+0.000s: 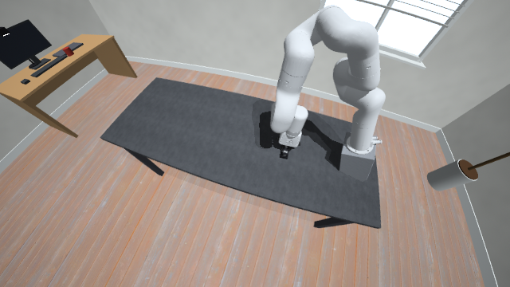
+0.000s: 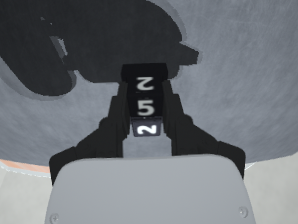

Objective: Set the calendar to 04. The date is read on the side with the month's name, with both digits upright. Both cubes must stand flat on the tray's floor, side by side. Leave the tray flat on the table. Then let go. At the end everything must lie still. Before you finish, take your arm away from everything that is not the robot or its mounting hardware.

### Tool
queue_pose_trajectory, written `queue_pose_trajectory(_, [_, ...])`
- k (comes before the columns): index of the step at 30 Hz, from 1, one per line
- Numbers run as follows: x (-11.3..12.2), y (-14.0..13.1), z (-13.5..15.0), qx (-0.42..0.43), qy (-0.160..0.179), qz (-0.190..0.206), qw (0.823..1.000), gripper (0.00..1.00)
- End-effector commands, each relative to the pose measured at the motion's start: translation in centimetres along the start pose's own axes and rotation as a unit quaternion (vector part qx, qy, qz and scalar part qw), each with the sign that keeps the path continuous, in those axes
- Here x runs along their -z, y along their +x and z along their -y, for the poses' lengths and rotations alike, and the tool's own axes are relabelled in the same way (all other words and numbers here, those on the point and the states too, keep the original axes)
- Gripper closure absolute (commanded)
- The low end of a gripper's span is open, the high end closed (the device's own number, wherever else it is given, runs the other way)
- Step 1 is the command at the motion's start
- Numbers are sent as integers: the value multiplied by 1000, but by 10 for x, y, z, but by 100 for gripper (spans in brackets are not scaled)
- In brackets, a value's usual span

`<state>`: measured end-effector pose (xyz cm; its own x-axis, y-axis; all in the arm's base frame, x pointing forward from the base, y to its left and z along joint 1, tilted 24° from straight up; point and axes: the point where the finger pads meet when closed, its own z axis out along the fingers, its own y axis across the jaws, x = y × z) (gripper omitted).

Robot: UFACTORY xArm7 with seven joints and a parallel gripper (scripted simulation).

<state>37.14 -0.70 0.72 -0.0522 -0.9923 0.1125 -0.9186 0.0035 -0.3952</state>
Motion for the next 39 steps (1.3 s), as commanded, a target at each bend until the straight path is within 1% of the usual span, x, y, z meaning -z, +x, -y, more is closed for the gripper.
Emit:
queue_pose_trajectory(1, [0, 0, 1, 0, 1, 0, 1000, 73])
queue_pose_trajectory(27, [0, 0, 1, 0, 1, 0, 1000, 73])
queue_pose_trajectory(28, [0, 0, 1, 0, 1, 0, 1000, 69])
queue_pose_trajectory(30, [0, 0, 1, 0, 1, 0, 1000, 69])
queue_pose_trajectory(31, [0, 0, 1, 0, 1, 0, 1000, 65])
queue_pose_trajectory(33, [0, 0, 1, 0, 1, 0, 1000, 65])
queue_pose_trajectory(34, [0, 0, 1, 0, 1, 0, 1000, 61])
queue_pose_trajectory(36, [0, 0, 1, 0, 1, 0, 1000, 61])
queue_pose_trajectory(37, [0, 0, 1, 0, 1, 0, 1000, 57])
queue_pose_trajectory(39, [0, 0, 1, 0, 1, 0, 1000, 57])
